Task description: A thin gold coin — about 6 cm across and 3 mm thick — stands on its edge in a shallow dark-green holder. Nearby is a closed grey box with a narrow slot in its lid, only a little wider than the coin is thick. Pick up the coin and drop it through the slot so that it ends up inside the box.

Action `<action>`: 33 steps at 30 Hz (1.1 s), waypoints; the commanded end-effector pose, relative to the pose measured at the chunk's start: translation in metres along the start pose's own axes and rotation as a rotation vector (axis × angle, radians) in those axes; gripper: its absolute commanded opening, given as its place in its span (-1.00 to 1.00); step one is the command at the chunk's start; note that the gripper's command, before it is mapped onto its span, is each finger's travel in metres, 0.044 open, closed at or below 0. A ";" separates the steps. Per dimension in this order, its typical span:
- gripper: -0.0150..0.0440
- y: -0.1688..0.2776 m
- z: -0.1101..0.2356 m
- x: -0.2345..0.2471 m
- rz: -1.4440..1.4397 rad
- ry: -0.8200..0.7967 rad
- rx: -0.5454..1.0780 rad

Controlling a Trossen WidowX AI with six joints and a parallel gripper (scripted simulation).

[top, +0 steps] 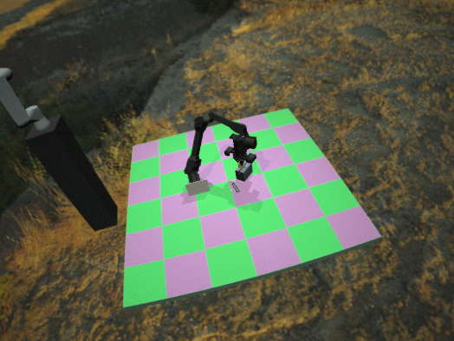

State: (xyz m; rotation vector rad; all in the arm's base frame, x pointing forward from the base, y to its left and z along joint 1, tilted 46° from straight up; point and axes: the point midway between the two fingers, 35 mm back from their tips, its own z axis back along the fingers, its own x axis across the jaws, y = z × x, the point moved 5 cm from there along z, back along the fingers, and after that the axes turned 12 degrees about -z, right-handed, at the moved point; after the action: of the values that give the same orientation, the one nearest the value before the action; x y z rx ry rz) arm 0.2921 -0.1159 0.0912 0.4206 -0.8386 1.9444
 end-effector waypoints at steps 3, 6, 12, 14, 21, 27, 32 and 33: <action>-0.49 -0.014 0.003 0.006 0.002 0.005 -0.009; -0.49 -0.019 0.002 0.009 0.002 0.004 -0.010; -0.49 -0.015 -0.001 0.007 0.002 -0.004 -0.002; -0.49 -0.015 -0.001 0.007 0.002 -0.004 -0.002; -0.49 -0.017 0.000 0.007 0.003 -0.004 -0.002; -0.49 -0.021 0.004 0.008 0.007 -0.004 -0.002; -0.49 -0.020 0.003 0.009 0.003 -0.006 -0.001; -0.49 -0.020 0.002 0.009 0.002 -0.007 0.000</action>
State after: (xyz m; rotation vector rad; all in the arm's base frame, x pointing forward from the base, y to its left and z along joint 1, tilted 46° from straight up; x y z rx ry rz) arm 0.3053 -0.1059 0.1058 0.4255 -0.8435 1.9467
